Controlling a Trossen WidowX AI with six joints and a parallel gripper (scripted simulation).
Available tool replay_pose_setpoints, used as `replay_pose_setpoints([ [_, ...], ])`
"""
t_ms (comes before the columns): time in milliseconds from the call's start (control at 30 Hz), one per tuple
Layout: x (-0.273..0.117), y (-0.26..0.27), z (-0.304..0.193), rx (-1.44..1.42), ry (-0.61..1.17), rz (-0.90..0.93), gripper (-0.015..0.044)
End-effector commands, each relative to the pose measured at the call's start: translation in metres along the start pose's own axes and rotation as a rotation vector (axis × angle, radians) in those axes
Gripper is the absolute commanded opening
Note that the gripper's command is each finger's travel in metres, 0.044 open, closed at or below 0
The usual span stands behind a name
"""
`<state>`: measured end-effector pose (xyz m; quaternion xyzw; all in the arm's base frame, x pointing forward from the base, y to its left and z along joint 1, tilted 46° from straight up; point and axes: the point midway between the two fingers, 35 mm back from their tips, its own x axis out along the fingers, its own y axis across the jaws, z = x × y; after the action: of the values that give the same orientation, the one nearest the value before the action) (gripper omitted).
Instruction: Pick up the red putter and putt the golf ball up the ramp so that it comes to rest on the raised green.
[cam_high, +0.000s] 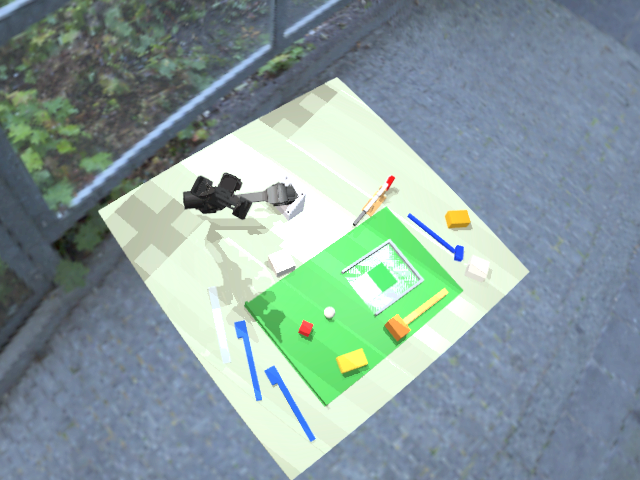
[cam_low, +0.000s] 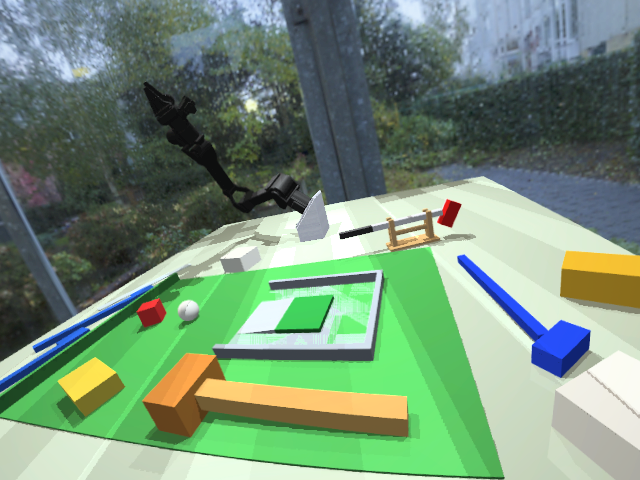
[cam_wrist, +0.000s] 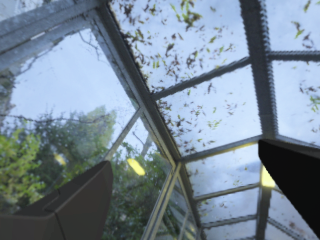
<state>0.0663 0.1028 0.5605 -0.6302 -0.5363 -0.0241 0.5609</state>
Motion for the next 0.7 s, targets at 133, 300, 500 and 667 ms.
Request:
replay_pose_setpoints([
  [133,0.027,0.045,0.028,0.054,-0.064,0.151,0.044],
  [300,0.052,0.114,0.067,0.126,-0.135,0.376,0.044],
  [500,0.06,0.202,0.114,0.202,-0.19,0.664,0.044],
  [667,0.05,0.274,0.15,0.251,-0.21,0.913,0.044],
])
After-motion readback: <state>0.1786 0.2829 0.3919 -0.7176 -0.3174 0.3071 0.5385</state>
